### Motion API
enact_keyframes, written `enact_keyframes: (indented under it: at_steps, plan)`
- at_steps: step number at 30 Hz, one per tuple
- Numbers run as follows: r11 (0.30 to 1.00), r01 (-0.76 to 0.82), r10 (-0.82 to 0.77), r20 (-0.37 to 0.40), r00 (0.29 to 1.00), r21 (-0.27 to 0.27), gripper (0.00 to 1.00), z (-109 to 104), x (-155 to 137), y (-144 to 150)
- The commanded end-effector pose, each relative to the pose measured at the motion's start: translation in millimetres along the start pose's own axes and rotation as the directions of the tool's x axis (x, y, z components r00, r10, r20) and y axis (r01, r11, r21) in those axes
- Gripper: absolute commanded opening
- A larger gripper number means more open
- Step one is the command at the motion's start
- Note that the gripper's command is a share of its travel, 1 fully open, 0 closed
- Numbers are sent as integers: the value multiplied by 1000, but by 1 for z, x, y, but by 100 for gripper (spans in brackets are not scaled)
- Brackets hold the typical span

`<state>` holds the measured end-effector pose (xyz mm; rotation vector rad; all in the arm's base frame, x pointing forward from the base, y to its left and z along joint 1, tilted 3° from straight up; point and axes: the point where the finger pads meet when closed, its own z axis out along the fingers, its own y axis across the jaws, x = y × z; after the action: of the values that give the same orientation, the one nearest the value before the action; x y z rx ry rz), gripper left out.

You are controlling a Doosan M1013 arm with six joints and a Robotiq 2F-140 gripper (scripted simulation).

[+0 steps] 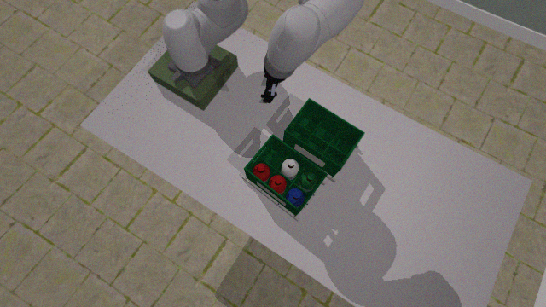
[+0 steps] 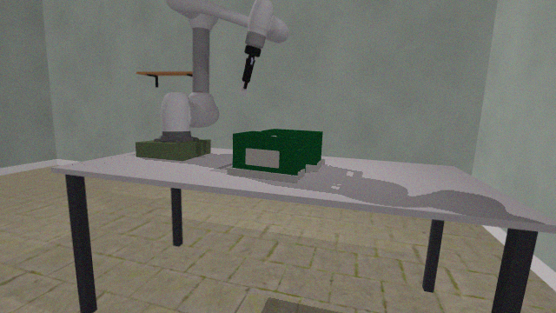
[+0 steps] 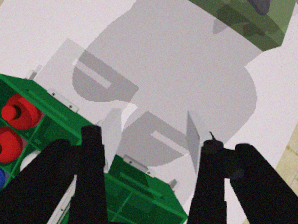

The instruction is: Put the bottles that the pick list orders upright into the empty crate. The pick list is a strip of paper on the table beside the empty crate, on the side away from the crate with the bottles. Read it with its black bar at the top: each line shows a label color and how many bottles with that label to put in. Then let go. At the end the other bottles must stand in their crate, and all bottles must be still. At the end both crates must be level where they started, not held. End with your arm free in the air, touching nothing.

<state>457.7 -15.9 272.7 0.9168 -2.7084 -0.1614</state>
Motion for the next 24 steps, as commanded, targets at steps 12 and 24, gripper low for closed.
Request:
enact_keyframes:
  at_steps: [12,24]
  plan:
    - [882,470,-470,4,882,46,38,-8,-52,23]
    - [700,710,-711,-17,703,71,38,-13,-81,40]
